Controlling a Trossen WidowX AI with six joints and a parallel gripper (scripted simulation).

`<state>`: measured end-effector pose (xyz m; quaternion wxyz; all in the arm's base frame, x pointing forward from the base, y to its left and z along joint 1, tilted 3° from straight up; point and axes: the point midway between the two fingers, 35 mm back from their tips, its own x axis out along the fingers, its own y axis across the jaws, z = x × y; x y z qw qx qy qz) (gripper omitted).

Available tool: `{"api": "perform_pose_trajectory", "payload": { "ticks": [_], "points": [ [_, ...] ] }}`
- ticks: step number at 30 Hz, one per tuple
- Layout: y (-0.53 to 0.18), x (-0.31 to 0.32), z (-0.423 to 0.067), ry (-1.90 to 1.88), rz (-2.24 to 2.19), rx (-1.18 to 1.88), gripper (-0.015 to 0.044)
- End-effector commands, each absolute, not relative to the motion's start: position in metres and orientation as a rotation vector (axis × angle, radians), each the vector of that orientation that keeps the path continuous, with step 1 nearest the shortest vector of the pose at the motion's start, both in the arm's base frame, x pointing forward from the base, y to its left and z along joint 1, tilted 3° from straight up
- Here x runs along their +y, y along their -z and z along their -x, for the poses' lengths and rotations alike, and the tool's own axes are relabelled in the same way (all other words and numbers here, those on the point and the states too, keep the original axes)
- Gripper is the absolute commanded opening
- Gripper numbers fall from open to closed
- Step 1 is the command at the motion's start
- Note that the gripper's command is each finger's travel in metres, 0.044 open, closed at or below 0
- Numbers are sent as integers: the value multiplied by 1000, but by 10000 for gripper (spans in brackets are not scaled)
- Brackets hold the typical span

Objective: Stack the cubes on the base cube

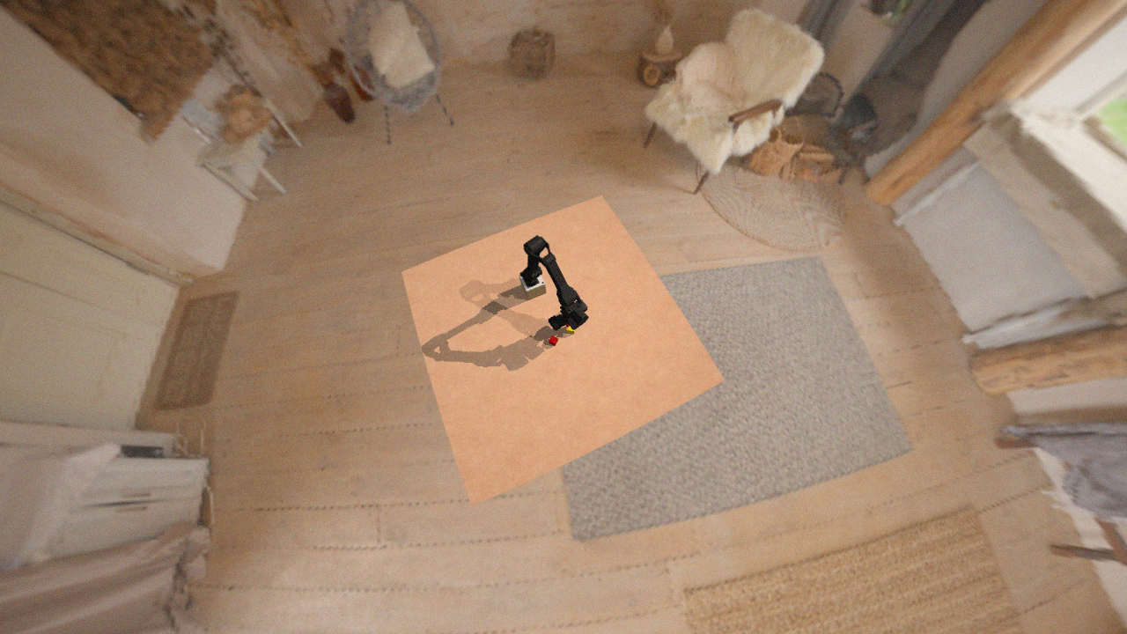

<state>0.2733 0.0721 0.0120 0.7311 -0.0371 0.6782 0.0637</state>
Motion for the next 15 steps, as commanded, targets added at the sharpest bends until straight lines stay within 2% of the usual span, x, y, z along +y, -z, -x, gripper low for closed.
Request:
{"api": "perform_pose_trajectory", "payload": {
  "ticks": [1, 15],
  "points": [
    [-12, 71, -274, -136, 85, 1491, 205],
    [-35, 71, -272, -140, 82, 1493, 205]
  ]
}}
